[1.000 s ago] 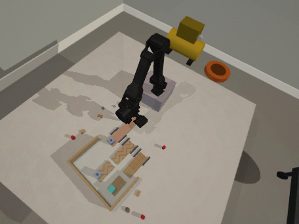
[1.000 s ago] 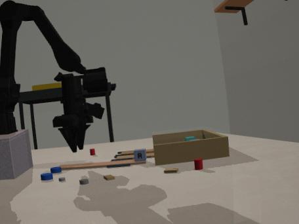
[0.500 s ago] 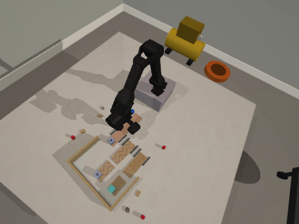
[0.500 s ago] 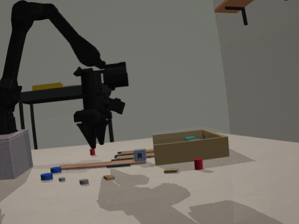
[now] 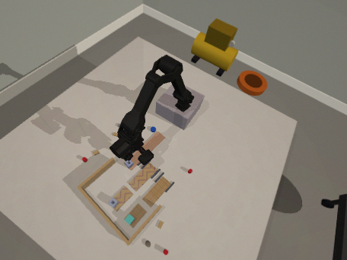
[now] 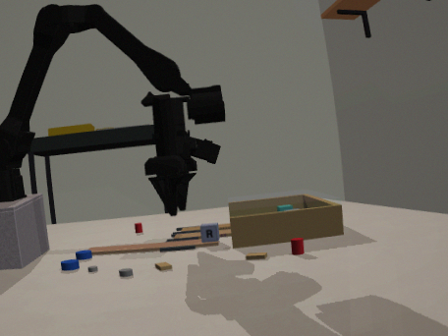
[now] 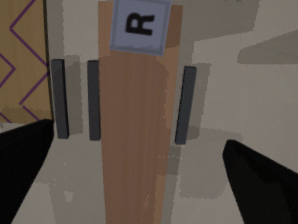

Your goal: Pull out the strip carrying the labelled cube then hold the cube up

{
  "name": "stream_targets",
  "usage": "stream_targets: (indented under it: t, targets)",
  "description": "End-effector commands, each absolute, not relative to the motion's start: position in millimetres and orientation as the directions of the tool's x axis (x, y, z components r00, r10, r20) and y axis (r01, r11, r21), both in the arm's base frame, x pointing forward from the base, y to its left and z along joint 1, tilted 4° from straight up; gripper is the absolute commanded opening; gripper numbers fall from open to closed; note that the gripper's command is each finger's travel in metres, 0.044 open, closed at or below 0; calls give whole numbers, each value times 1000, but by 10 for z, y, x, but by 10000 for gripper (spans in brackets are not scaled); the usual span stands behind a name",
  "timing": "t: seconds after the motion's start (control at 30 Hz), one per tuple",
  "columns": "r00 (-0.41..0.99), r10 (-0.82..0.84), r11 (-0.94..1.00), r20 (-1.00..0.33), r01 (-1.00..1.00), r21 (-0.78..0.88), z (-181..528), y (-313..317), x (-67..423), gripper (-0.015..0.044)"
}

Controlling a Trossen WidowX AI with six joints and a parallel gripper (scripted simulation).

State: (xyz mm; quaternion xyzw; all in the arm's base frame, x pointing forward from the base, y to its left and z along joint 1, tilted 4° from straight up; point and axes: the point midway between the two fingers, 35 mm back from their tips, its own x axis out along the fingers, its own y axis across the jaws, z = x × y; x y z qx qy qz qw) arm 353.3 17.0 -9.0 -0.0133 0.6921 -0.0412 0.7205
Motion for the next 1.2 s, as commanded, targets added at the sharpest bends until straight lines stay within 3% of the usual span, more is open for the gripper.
stream_targets:
  t: [0.0, 0.33, 0.6, 1.17]
  targets:
    - [38, -74, 997, -997, 38, -72, -74, 182, 3681, 440]
    - [41, -73, 997, -996, 38, -72, -26, 220, 4049, 440]
    - [41, -74, 997, -996, 38, -72, -128, 213, 4059, 250]
    - [41, -74, 997, -996, 38, -72, -406, 196, 4071, 250]
